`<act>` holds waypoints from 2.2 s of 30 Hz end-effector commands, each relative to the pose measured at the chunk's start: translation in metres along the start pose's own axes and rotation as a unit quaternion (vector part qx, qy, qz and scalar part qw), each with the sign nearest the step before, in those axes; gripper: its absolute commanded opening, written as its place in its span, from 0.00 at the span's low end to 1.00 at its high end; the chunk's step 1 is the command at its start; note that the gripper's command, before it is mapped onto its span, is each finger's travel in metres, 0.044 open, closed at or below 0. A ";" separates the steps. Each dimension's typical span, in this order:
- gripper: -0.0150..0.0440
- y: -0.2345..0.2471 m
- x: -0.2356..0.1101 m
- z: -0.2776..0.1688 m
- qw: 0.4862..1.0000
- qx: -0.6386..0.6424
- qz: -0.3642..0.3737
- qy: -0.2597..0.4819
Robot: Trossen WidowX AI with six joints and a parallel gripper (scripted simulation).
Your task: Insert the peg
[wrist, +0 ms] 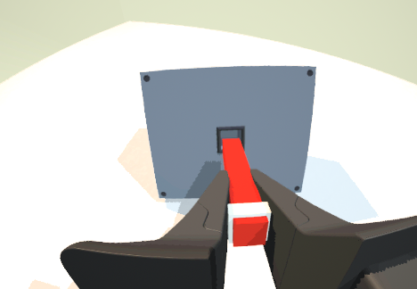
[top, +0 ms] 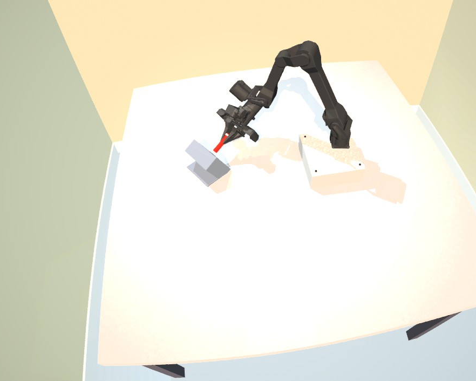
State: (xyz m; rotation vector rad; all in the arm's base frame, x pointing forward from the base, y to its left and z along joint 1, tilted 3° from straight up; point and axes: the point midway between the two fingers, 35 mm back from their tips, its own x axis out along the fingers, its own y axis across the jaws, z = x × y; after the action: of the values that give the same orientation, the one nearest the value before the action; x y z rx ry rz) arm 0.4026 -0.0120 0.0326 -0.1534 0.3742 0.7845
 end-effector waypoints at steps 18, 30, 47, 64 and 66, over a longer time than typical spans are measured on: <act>0.25 0.000 0.001 0.000 1.000 0.000 0.000 0.000; 0.25 -0.002 0.006 0.001 1.000 0.000 0.000 0.000; 0.25 -0.002 0.015 0.002 1.000 0.000 0.000 -0.001; 0.25 -0.001 0.025 0.002 1.000 0.000 0.000 -0.001; 0.25 -0.001 0.027 0.002 1.000 0.000 0.000 -0.001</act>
State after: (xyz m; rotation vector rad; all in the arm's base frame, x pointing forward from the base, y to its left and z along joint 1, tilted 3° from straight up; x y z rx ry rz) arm 0.4187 0.0035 0.0242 -0.1509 0.3737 0.7872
